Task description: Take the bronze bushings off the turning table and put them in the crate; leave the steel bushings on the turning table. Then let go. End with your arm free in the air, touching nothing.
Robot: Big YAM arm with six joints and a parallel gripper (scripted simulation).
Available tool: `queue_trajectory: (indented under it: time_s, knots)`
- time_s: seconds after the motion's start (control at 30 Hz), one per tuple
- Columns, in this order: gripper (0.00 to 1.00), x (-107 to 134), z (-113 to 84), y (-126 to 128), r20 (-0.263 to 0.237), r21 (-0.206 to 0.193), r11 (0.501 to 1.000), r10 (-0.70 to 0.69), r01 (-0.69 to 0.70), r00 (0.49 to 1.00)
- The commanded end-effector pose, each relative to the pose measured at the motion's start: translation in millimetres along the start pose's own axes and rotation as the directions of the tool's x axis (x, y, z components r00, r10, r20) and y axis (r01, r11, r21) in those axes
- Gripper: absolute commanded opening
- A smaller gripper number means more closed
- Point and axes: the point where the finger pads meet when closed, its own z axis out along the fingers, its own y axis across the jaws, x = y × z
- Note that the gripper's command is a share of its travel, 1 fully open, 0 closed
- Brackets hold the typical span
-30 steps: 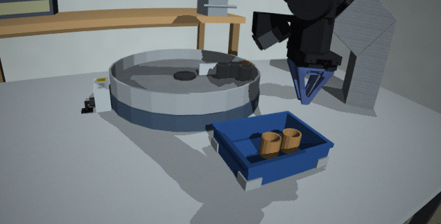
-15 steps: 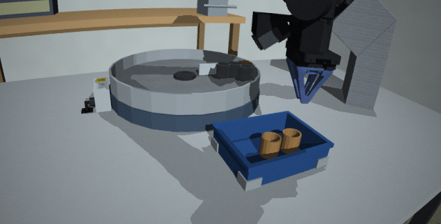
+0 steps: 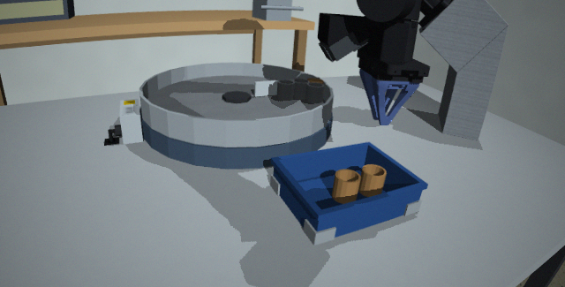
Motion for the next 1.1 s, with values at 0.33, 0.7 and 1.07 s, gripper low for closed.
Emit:
queue_trajectory:
  time_s: [0.33,0.7,1.07]
  knots:
    - [0.19,-14.5,-2.5,-35.0,0.017,-0.009,0.969,-0.247,0.247,0.969]
    - [0.19,-17.2,-2.0,-79.8,0.02,-0.003,0.843,-0.538,0.538,0.843]
    - [0.19,-19.7,-1.6,-120.9,0.02,0.004,0.652,-0.759,0.759,0.651]
